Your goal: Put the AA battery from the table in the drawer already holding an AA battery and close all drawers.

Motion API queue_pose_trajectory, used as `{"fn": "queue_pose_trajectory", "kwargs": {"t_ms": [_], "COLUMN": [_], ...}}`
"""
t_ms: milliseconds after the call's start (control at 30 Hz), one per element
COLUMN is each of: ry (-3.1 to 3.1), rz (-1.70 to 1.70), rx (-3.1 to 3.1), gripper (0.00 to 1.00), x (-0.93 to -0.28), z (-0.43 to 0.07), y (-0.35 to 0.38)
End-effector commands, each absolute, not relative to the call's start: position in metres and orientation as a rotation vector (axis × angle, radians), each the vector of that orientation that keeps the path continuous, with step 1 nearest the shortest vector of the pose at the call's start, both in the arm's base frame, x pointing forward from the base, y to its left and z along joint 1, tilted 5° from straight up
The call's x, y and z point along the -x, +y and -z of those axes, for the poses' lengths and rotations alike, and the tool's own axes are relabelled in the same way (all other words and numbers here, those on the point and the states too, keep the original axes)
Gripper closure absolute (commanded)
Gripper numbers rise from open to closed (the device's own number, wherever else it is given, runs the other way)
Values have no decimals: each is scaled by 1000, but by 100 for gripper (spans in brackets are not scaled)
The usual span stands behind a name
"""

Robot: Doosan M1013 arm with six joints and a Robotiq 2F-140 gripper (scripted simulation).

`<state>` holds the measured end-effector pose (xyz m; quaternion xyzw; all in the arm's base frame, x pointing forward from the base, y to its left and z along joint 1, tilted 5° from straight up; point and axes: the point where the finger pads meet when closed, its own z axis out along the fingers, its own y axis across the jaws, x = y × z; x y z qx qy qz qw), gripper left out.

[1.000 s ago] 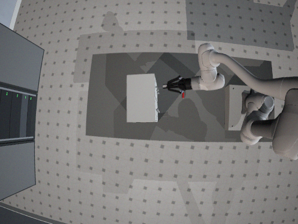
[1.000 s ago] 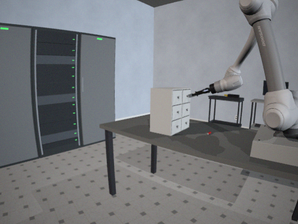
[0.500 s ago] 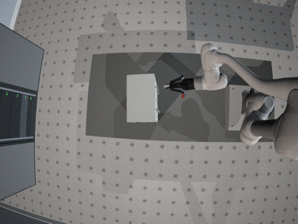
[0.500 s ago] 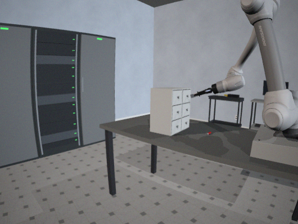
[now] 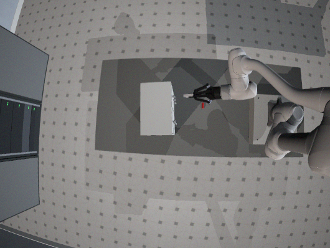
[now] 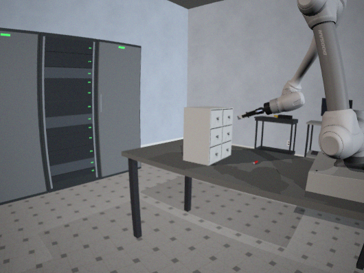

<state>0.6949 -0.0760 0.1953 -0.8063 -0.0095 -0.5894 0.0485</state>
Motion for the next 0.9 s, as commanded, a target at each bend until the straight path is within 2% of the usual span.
{"fn": "queue_pose_trajectory", "kwargs": {"t_ms": [0,333,867], "ry": [-29,-29,-32], "rz": [1796,1796,1747], "rx": [2458,2458,2492], "gripper": [100,100,100], "x": [-690,-648,-643], "z": [-197,-212,-215], "y": [-76,-81,-81]}}
